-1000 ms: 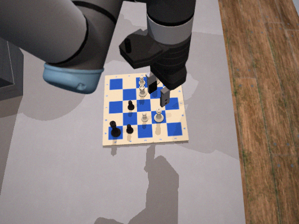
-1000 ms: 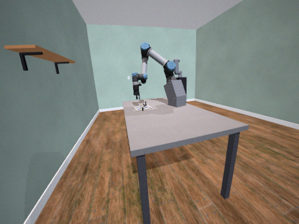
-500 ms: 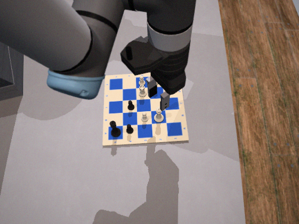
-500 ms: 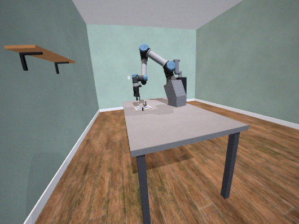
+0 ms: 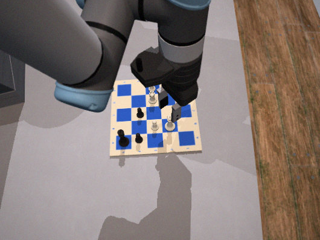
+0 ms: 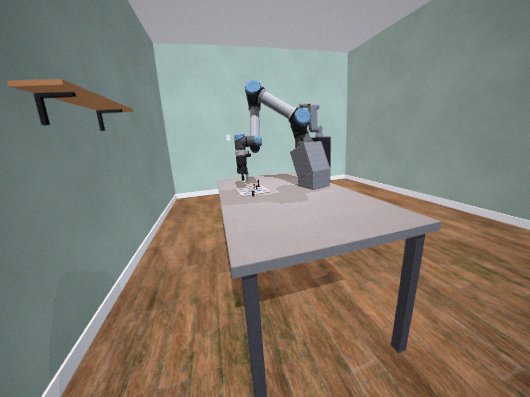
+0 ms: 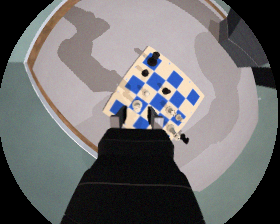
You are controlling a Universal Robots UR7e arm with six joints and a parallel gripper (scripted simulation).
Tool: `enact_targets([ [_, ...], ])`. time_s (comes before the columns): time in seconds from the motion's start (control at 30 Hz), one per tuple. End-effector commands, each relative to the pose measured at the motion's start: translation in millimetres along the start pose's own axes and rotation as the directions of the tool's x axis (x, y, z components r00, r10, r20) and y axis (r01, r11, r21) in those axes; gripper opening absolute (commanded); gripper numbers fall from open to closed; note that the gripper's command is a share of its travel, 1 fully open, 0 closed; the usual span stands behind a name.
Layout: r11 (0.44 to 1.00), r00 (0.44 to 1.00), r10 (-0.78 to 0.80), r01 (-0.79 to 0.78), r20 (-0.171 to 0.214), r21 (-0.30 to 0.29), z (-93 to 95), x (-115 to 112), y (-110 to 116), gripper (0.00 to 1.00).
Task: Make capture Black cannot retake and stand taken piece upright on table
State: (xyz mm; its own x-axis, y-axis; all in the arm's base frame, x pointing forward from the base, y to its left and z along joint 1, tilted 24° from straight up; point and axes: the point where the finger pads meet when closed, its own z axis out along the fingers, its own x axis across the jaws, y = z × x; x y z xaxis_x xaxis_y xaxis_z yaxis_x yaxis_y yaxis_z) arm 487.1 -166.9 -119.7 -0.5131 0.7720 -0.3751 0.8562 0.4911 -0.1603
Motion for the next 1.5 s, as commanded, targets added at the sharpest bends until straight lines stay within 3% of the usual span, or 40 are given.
enact_targets([
  [0.0, 1.000, 1.000, 0.000, 0.000, 0.001, -0.001, 4.9, -0.4, 0.5, 0.79],
  [1.47, 1.000, 1.000, 0.000, 0.000, 0.001, -0.001, 8.6, -0.4, 0.5, 0.79],
])
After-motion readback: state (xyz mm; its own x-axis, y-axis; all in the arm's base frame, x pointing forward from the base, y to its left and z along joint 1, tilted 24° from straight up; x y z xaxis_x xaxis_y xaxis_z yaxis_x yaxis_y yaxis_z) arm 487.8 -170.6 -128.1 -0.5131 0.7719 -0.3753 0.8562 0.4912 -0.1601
